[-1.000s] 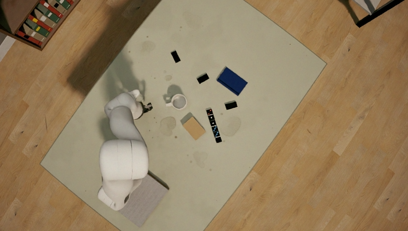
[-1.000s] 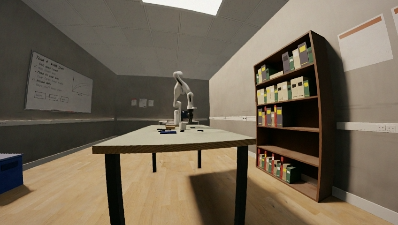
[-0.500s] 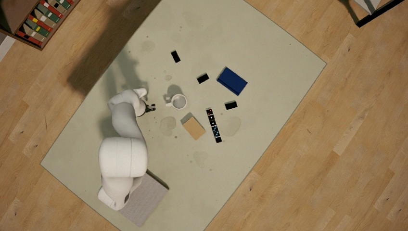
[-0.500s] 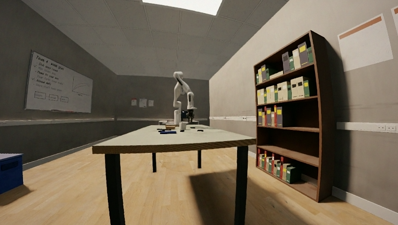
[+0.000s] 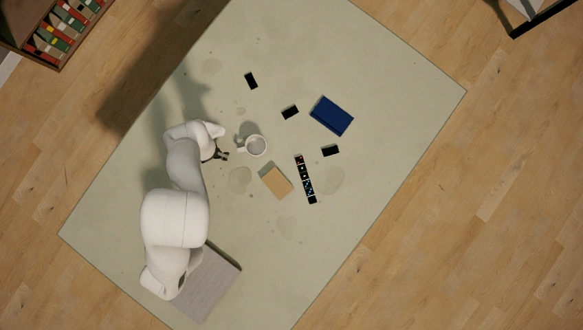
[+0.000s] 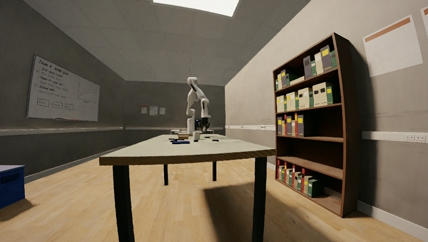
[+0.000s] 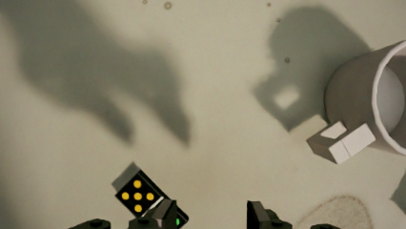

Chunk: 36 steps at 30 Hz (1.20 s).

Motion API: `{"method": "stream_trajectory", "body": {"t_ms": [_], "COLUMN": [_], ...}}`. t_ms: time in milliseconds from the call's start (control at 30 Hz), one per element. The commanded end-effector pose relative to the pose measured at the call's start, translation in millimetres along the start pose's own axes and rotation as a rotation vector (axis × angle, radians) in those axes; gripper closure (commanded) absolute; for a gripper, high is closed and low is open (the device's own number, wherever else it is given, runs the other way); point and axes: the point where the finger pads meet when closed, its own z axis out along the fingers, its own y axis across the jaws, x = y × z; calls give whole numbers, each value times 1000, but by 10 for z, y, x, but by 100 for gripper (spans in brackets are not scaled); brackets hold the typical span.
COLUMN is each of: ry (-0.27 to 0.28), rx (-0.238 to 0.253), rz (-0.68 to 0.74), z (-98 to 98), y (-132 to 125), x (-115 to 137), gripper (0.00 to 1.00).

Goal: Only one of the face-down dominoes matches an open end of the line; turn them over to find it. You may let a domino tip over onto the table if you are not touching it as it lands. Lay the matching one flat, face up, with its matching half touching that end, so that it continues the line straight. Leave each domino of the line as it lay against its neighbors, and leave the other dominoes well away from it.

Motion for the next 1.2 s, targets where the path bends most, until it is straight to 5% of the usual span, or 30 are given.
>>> {"method": "stream_trajectory", "body": {"t_ms": [0, 1167], "ry": [-3, -42], "rx": [-5, -43], "rz": [107, 1610], "z": [2, 35], "y": [36, 653], "x": [53, 748], "gripper": [51, 51]}}
